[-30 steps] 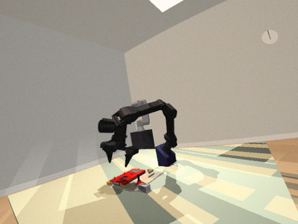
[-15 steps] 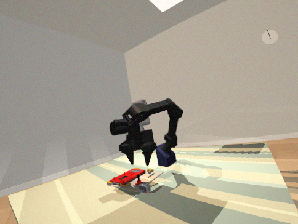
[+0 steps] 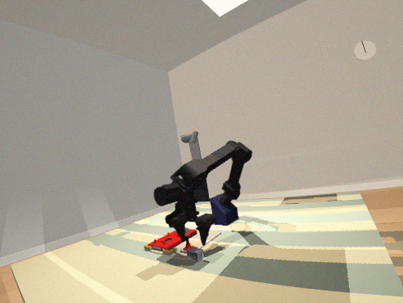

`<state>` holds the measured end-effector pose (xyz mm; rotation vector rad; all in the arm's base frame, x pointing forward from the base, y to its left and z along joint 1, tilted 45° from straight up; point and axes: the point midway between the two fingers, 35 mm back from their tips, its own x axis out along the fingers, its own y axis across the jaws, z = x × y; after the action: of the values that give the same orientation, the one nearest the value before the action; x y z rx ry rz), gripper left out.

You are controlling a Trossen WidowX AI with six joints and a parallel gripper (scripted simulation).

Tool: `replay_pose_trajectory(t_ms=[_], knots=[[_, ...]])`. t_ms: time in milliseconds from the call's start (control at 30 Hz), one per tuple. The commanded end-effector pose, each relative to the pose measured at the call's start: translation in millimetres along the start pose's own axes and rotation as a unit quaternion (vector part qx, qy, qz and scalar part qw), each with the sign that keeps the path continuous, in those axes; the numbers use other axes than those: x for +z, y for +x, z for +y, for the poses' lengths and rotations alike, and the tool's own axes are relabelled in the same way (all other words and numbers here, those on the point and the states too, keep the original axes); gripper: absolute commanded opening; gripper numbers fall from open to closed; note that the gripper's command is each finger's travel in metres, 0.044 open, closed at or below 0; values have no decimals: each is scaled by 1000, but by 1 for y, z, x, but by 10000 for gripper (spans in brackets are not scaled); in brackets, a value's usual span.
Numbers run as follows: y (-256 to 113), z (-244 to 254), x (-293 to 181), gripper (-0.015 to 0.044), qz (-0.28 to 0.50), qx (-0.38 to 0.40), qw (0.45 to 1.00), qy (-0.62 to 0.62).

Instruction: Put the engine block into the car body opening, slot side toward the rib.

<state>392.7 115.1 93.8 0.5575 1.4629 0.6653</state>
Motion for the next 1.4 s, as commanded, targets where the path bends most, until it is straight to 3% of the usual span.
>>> replay_pose_trajectory(t_ms=[0, 900, 1167, 1367], knots=[[8, -1, -2, 440, 0, 2, 1000, 4], [47, -2, -2, 440, 0, 3, 1000, 4], [47, -2, -2, 230, 0, 3, 1000, 4], [47, -2, -2, 190, 0, 3, 1000, 4]])
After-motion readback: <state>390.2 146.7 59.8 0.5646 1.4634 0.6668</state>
